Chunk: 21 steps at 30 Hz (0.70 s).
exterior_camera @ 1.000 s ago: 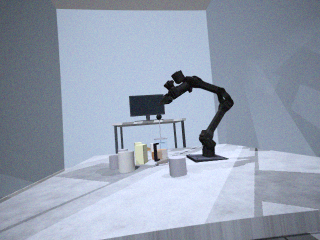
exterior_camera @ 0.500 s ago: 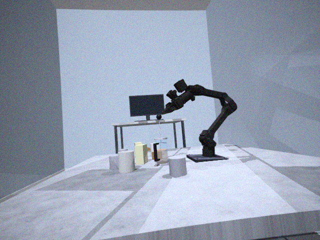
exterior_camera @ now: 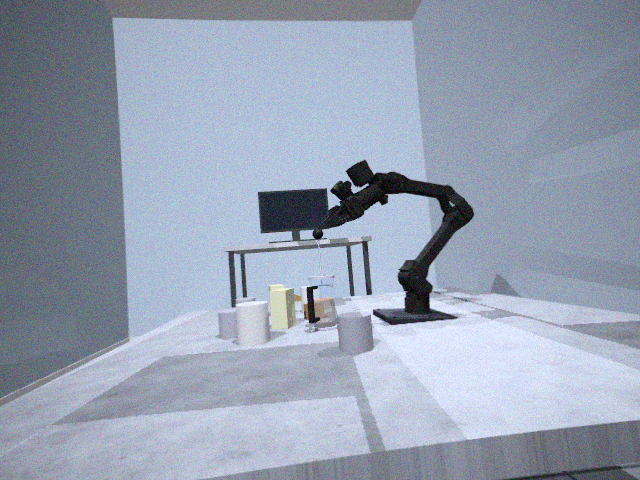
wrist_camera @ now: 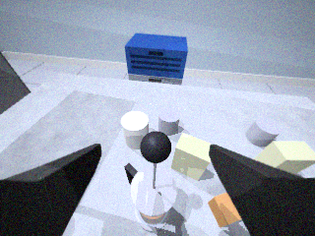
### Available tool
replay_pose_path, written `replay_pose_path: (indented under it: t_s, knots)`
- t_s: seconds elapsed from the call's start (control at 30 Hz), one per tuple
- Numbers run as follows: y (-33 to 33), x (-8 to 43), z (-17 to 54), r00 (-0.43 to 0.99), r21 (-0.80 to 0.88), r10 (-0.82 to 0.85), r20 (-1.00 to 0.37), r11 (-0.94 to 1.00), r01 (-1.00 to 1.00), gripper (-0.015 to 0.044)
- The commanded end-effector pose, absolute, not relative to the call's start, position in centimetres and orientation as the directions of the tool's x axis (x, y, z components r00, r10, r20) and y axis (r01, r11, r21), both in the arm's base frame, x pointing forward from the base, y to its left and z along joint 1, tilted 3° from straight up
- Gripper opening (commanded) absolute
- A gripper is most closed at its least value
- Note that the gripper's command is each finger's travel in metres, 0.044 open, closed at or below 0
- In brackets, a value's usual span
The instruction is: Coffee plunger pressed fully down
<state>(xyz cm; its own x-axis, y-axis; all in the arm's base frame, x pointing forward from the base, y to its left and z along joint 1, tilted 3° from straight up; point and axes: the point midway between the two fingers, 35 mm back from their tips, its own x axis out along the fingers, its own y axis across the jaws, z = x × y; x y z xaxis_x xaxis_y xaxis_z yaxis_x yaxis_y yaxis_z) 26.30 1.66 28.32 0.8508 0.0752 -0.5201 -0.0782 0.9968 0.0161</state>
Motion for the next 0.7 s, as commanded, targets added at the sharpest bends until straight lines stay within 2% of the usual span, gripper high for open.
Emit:
replay_pose_path:
  t_s: [0.0,0.4,0.67]
  knots:
    - [1.7,27.0,27.5,0.843,0.014,0.072,-0.532,0.997,-0.077,0.0440]
    - [1.8,28.3,26.6,0.844,0.014,0.072,-0.531,0.997,-0.077,0.0440]
    - [1.8,28.3,26.6,0.844,0.014,0.072,-0.531,0.997,-0.077,0.0230]
